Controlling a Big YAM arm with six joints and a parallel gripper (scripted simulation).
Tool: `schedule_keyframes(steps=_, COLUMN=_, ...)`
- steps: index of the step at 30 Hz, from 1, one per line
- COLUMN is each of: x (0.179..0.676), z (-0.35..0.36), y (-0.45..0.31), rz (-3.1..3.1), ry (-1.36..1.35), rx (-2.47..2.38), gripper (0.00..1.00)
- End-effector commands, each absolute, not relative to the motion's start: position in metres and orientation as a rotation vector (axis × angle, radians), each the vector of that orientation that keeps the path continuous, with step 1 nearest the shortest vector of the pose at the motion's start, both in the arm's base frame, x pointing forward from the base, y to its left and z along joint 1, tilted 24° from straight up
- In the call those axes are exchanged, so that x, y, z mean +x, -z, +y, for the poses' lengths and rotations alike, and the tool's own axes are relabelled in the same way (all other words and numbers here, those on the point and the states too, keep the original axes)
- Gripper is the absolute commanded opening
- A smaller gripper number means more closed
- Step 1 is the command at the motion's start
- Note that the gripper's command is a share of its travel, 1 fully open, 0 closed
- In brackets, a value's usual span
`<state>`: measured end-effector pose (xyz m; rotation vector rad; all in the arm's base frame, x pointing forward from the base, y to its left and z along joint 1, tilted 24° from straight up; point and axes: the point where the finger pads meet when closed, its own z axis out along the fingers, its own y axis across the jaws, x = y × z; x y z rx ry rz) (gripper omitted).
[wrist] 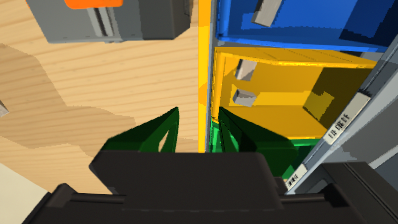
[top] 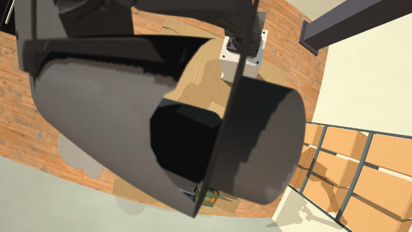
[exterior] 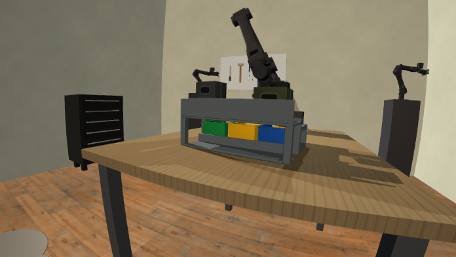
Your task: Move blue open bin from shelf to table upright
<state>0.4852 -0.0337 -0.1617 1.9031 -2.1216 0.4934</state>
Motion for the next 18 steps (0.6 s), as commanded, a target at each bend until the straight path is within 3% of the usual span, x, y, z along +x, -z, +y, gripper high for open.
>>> schedule_keyframes(steps=1, x=0.5049, z=-0.0453, y=0.1674, rz=-2.142, ry=-0.517, rx=1.899, gripper=0.43)
schedule_keyframes(steps=18, x=0.5036, z=-0.0486, y=0.1748, rz=-2.137, ry=-0.51, rx=1.898, gripper=0.43)
